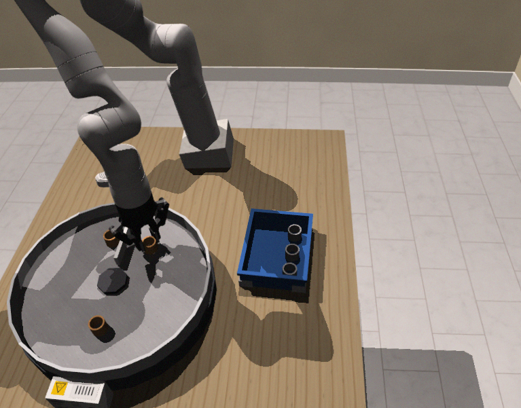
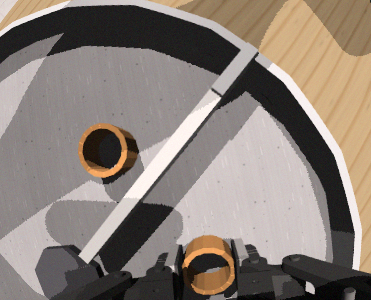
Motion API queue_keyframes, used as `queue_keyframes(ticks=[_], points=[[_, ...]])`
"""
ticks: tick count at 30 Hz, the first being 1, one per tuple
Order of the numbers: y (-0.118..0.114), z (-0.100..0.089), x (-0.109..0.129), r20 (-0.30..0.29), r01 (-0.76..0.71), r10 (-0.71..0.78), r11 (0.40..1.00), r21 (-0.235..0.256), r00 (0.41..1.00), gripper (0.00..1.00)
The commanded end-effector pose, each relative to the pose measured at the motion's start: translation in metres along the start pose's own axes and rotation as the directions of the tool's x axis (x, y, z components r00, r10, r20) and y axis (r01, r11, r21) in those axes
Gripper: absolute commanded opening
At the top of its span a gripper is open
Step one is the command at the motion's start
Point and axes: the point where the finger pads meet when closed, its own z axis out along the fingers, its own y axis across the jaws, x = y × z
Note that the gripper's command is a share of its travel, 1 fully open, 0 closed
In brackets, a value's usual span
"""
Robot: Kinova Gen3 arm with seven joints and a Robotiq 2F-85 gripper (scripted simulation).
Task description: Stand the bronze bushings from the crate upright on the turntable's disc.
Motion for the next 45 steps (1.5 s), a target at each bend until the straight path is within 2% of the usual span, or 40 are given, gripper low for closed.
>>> queue_keyframes(ticks=[1, 40, 41, 45], points=[[0.0000, 0.0001, -0.0004, 0.001, 0.001, -0.001, 1.000, 0.000, 1.000, 0.00], [0.0000, 0.0003, -0.0004, 0.001, 0.001, -0.001, 1.000, 0.000, 1.000, 0.00], [0.0000, 0.0003, -0.0004, 0.001, 0.001, -0.001, 1.000, 0.000, 1.000, 0.40], [0.0000, 0.0003, -0.0004, 0.001, 0.001, -0.001, 1.000, 0.000, 1.000, 0.40]])
